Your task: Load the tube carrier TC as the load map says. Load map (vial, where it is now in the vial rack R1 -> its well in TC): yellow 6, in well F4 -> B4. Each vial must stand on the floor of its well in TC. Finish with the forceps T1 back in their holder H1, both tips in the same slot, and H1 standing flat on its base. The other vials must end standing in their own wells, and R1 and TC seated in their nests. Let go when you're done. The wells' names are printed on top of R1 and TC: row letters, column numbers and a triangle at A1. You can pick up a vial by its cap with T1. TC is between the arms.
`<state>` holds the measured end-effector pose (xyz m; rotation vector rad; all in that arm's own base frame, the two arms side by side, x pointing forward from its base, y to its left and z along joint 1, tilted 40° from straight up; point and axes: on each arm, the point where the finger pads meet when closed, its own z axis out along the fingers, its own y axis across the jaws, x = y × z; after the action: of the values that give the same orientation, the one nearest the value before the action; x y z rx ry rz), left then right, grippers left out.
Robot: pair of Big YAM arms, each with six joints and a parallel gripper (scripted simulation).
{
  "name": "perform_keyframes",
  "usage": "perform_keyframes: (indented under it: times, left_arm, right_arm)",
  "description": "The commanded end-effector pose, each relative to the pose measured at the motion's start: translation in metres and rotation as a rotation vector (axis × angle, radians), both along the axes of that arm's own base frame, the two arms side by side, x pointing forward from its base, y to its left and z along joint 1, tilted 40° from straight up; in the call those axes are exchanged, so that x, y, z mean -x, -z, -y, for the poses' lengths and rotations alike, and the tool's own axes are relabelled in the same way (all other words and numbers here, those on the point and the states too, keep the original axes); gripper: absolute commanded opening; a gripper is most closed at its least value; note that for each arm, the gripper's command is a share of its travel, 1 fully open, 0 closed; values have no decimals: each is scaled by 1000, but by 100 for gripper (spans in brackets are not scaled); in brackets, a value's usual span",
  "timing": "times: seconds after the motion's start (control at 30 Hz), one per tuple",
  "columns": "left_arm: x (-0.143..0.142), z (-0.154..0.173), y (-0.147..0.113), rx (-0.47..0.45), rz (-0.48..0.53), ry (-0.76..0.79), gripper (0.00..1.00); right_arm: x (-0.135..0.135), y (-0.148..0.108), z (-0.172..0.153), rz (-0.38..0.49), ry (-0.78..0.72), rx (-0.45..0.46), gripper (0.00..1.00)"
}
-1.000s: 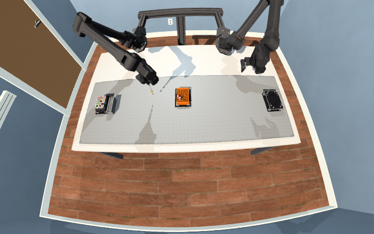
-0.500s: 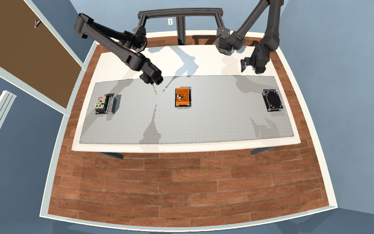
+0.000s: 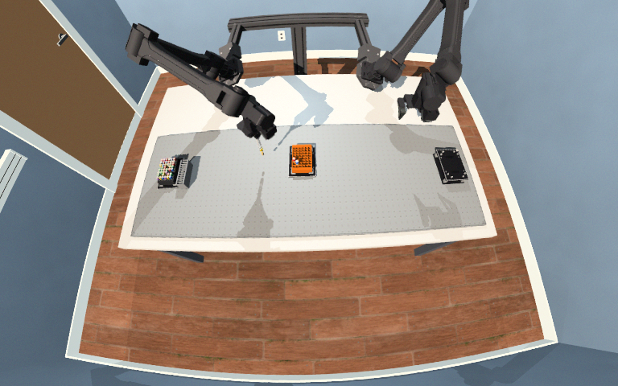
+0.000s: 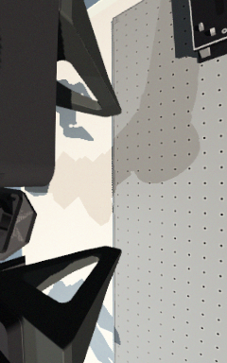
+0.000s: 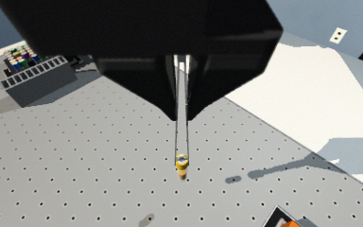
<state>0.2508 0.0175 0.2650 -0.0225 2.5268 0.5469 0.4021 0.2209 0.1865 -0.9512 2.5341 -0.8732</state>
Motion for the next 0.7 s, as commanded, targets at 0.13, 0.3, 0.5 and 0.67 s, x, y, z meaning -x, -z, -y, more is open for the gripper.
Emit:
perform_keyframes:
  times: [0.13,0.3,0.5,0.67]
  left_arm:
    - [-4,3,-12,11,30,-6,100]
    - [-4,3,-12,11,30,-6,100]
    - [-4,3,-12,11,30,-6,100]
    - [-4,3,-12,11,30,-6,100]
  right_arm:
    - [-4,-14,-30,34,-16,-29,9]
    - [-5,-11,-38,33,-16,-29,9]
    - [-6,-7,-47,34,-17,-29,9]
    - [-6,-5,-52,34,-17,-30,9]
